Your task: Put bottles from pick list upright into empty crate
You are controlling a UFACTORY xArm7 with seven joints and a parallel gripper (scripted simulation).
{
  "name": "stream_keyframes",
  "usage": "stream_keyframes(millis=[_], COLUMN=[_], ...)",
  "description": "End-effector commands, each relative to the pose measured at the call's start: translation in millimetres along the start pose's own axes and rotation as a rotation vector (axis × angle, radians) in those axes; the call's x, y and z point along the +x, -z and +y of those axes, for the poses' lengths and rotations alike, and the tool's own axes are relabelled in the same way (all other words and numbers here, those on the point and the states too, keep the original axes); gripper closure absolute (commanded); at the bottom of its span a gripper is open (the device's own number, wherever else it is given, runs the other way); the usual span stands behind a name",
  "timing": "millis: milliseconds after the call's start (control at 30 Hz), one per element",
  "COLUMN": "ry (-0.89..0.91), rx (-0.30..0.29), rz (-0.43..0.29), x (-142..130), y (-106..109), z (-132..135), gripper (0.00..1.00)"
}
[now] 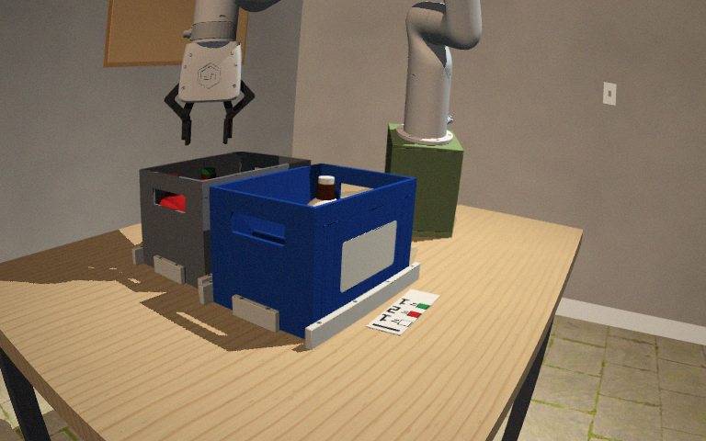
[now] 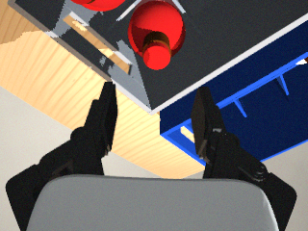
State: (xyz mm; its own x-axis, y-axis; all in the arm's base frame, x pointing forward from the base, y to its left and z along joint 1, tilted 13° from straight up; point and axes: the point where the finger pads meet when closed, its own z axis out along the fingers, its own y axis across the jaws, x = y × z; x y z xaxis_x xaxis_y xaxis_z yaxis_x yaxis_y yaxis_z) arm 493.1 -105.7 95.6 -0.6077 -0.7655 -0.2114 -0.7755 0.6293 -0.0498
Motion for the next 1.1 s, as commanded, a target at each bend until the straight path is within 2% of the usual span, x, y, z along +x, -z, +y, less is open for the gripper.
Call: stream_keyframes(millis=[0,200,1067], ry=[0.000,0.000,0.000], rx=[0.003,0.003,0.003], rz=[-0.001,-0.001,-0.001], x=[-0.9,-0.9,-0.9], y=[1.5,1.5,-30.5], z=[-2.4,-2.4,-2.4], gripper=[0.35,0.35,0.35])
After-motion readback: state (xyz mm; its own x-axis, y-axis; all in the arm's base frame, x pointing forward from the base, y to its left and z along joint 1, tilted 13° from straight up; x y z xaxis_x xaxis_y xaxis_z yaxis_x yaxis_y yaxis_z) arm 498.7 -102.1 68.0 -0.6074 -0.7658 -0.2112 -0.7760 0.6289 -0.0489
